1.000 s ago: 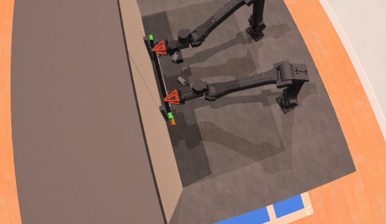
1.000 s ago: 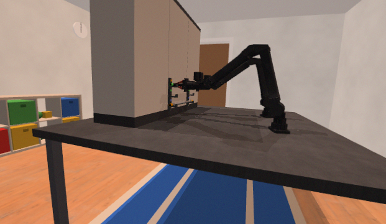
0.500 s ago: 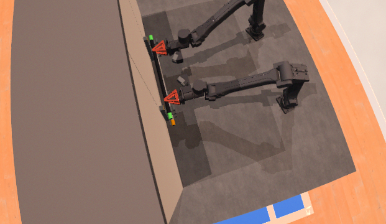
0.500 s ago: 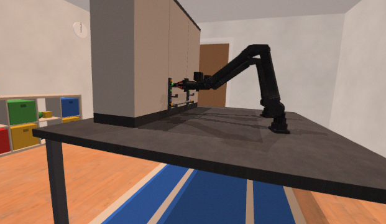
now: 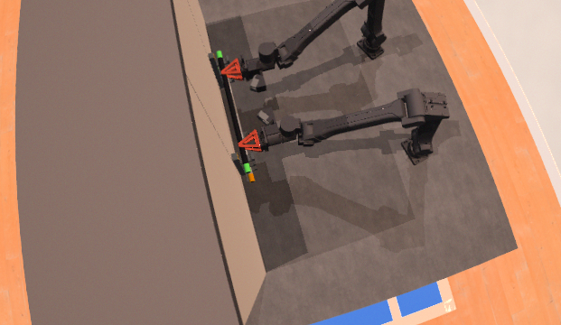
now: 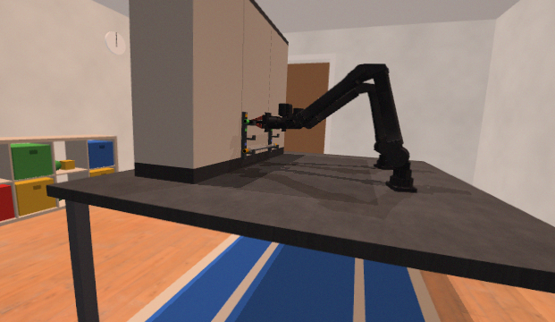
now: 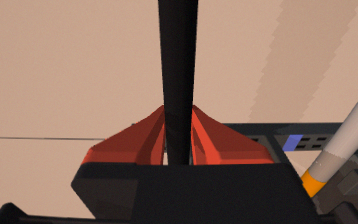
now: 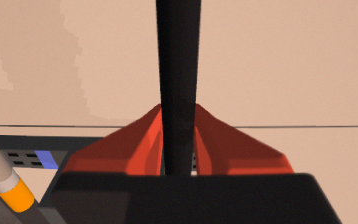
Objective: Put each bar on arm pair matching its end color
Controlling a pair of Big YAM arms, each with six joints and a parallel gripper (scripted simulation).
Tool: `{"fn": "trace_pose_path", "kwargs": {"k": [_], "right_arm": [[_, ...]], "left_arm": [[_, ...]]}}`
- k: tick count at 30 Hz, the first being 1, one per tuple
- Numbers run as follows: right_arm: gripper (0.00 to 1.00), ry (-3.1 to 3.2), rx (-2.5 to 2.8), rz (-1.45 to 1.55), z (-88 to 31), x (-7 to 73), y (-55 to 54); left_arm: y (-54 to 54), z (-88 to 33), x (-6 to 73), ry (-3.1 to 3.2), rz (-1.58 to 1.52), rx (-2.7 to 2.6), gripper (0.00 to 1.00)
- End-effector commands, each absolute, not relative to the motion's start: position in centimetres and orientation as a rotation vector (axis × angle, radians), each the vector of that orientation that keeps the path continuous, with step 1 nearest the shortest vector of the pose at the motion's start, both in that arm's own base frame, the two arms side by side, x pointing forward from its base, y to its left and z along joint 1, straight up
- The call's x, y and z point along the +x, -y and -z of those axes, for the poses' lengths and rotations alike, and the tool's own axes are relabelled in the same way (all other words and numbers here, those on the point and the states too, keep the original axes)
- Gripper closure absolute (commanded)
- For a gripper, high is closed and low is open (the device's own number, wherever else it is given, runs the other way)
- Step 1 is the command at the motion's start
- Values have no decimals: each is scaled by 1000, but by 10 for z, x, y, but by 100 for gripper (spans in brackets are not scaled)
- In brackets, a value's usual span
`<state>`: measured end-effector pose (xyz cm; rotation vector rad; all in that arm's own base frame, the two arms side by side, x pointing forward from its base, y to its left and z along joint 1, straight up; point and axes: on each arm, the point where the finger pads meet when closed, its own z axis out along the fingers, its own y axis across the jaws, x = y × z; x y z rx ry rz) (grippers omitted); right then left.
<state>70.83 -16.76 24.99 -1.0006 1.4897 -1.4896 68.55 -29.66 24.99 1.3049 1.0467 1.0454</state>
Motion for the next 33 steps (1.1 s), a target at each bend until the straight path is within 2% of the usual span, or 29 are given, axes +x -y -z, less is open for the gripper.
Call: {"fn": "trace_pose_path", "kwargs": {"k": [1, 33], "right_arm": [[100, -1470, -951, 1507, -275, 717, 180], [100, -1470, -951, 1507, -298, 714, 179]], "left_arm": [[294, -295, 702, -1026, -1057, 1219, 100], [293, -318, 699, -1026, -1057, 1219, 100]]}}
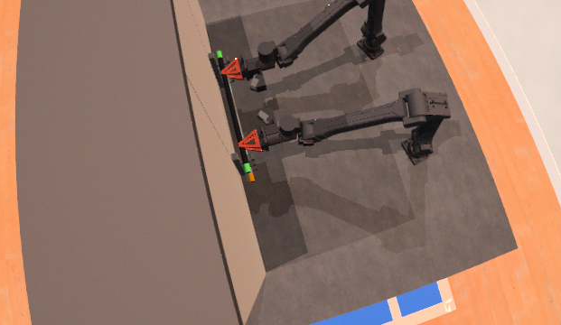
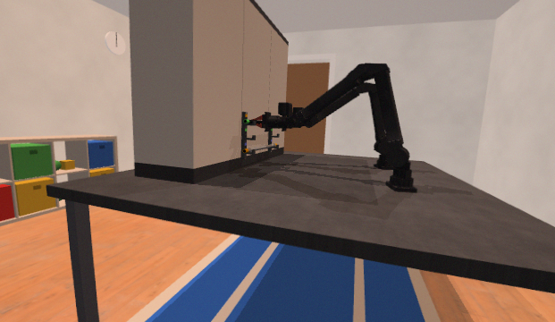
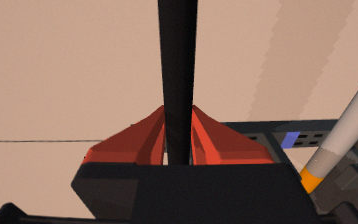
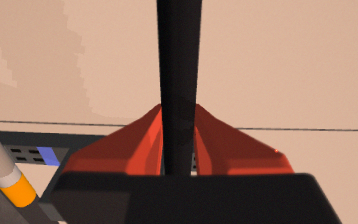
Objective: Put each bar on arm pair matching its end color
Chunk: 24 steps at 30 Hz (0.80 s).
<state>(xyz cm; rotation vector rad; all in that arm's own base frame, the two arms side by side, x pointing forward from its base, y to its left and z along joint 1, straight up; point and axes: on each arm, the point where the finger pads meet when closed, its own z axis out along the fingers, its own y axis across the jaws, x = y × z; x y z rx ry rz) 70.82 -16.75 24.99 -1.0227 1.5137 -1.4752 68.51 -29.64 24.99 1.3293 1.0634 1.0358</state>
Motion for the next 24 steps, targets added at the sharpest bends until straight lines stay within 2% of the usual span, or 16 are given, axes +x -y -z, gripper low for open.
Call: {"fn": "trace_pose_path", "kwargs": {"k": [1, 24], "right_arm": [[100, -1470, -951, 1507, -299, 714, 179], [100, -1470, -951, 1507, -324, 713, 179]], "left_arm": [[293, -320, 699, -1026, -1057, 1219, 100], [293, -344, 699, -1026, -1057, 1219, 100]]}}
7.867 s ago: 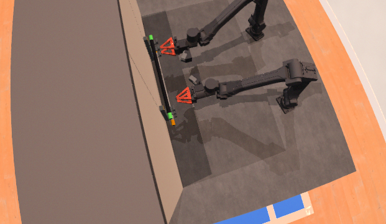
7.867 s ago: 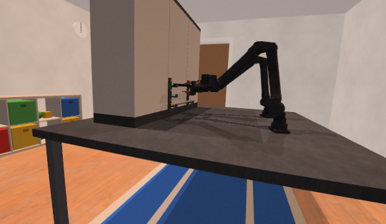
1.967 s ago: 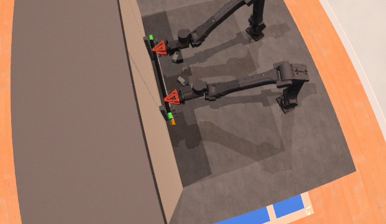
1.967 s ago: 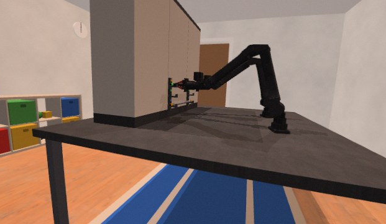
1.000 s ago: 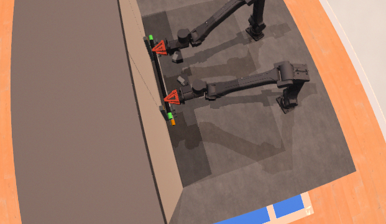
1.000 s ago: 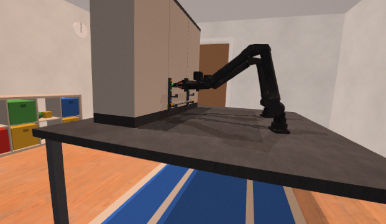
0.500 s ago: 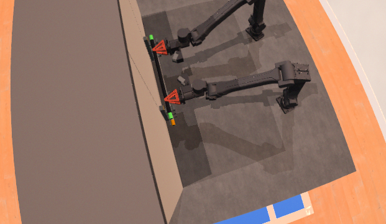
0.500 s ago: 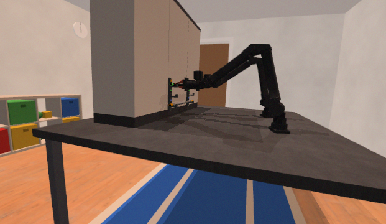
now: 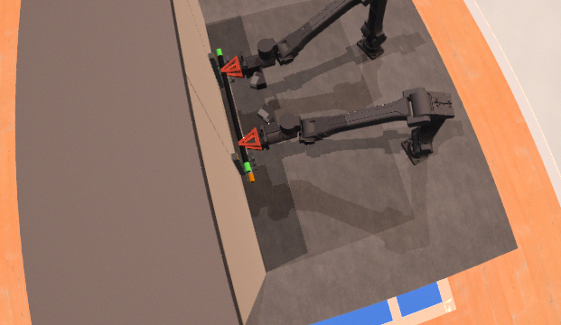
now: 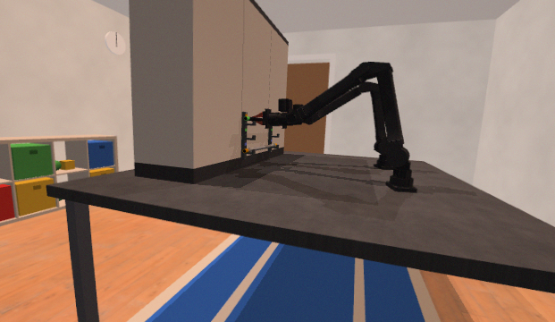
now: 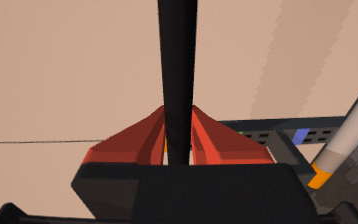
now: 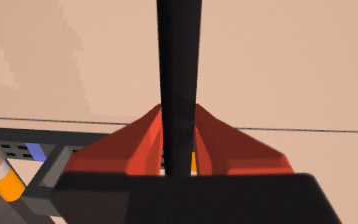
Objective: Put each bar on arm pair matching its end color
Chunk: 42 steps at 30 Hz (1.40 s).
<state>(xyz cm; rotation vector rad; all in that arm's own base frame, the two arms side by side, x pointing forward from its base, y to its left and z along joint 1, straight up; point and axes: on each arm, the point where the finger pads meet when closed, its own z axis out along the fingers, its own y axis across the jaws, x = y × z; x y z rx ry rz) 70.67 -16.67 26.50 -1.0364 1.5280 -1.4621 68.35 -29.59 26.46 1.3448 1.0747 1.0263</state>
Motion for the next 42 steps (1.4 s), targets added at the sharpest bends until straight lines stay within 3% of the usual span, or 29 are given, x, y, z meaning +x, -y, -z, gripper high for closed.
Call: {"fn": "trace_pose_path", "kwargs": {"k": [1, 42], "right_arm": [[100, -1470, -951, 1507, -325, 713, 179], [100, -1470, -951, 1507, -335, 713, 178]], "left_arm": [[293, -345, 699, -1026, -1057, 1219, 100], [293, -356, 698, -1026, -1057, 1219, 100]]}}
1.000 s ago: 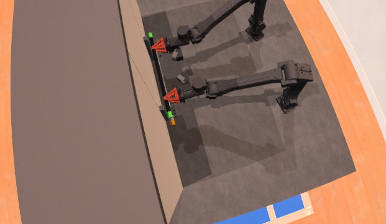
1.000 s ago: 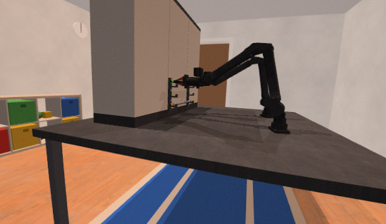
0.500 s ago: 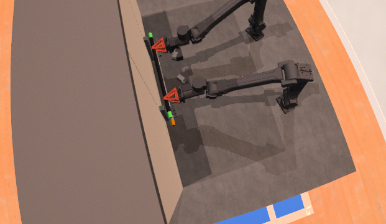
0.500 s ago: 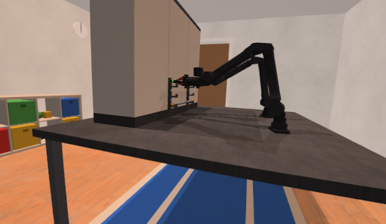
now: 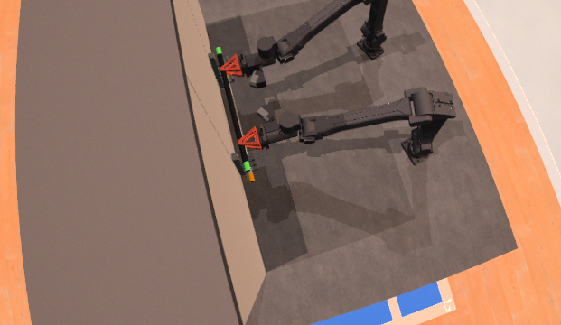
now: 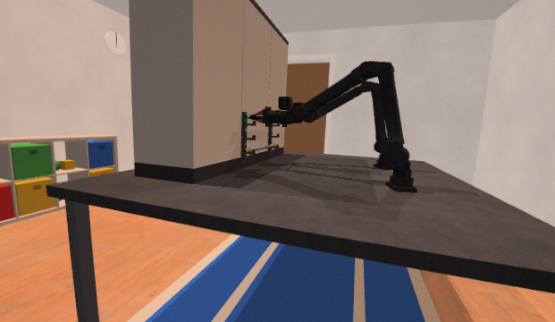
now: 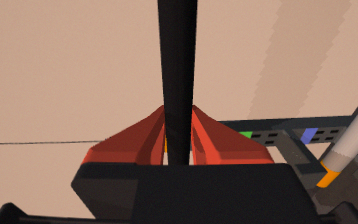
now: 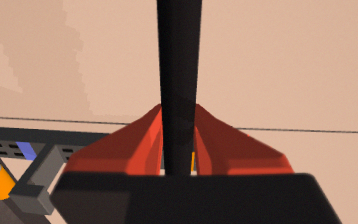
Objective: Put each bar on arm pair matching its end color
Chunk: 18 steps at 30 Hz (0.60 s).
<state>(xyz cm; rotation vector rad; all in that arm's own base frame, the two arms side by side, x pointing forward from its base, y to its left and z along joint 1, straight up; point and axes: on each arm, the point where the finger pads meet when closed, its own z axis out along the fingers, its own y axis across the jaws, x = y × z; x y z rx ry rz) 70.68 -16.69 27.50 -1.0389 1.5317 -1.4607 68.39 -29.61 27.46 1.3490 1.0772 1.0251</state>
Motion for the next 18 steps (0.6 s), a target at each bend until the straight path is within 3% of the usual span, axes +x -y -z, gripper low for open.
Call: {"fn": "trace_pose_path", "kwargs": {"k": [1, 18], "right_arm": [[100, -1470, -951, 1507, -335, 712, 178], [100, -1470, -951, 1507, -334, 700, 173]], "left_arm": [[293, -356, 697, -1026, -1057, 1219, 100], [290, -355, 685, -1026, -1057, 1219, 100]]}}
